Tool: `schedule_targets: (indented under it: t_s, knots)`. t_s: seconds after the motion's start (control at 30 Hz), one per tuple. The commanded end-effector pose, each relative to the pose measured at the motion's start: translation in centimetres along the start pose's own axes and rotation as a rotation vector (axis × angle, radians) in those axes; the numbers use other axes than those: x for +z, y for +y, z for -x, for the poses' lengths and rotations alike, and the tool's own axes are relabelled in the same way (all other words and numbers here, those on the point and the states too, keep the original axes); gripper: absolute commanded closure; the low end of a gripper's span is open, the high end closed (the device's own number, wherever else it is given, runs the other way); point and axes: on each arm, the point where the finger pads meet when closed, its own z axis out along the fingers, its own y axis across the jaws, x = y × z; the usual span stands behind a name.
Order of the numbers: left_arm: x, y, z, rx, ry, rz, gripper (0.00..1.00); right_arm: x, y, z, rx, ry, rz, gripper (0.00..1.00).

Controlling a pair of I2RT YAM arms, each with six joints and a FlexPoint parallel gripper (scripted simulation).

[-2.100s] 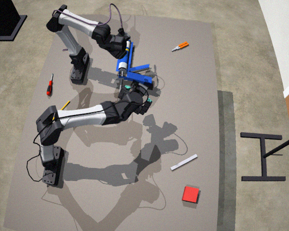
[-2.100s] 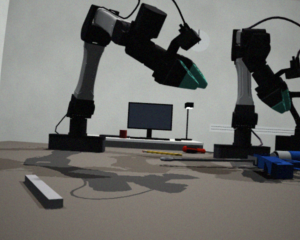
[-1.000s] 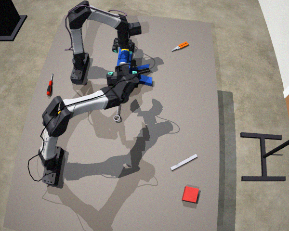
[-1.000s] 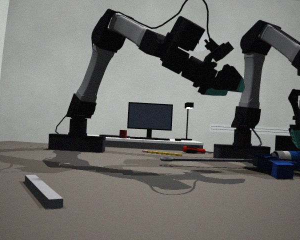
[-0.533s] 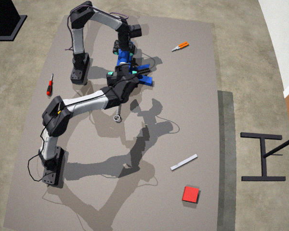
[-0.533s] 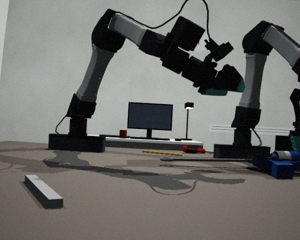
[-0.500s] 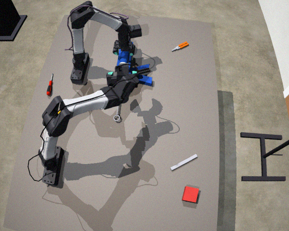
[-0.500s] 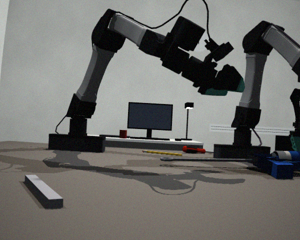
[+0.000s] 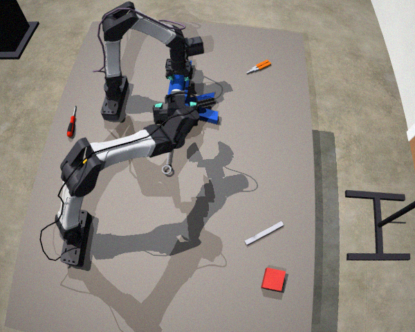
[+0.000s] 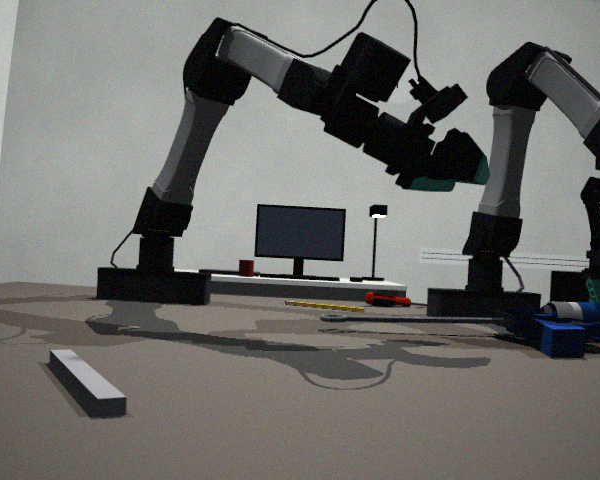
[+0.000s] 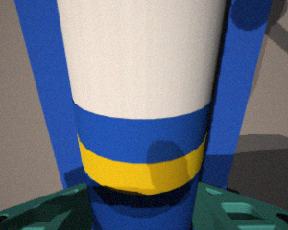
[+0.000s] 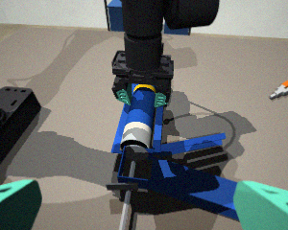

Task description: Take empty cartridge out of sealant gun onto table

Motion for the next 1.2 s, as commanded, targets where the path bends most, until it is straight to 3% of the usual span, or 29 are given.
schedule_targets:
  t_s: [0.0,0.13,0.17,0.2,0.4,0.7,1.17]
  knots:
    - [0.2,-0.3,0.0,0.001,0.002,-0.023,0.59,-0.9,-0.4,2.5,-0.049,-0.036,-0.014,0.00]
    - [0.1,-0.2,0.0,0.002,-0.002,-0.022,0.64,-0.9,-0.4,2.5,-0.049,-0.036,-0.014,0.00]
    - [0.0,-0.2,0.1,0.002,-0.003,-0.025,0.76,-0.9,-0.4,2.5,-0.049,-0.036,-0.014,0.00]
    - [0.0,-0.2,0.1,0.002,-0.003,-0.025,0.64,-0.9,-0.4,2.5,-0.049,-0.036,-0.014,0.00]
    - [-1.7,1.0,-1.9,0.048,0.246,0.033,0.64,-0.9,-0.4,2.5,-0.049,-0.036,-0.014,0.00]
    - [-2.5,-0.3,0.2,-0.004,0.251,-0.009,0.64,-0.9,-0.4,2.5,-0.049,-0.035,-0.014,0.00]
    - [-2.9,-0.4,0.2,-0.015,0.245,-0.019,0.64,-0.9,-0.4,2.5,-0.049,-0.035,-0.014,0.00]
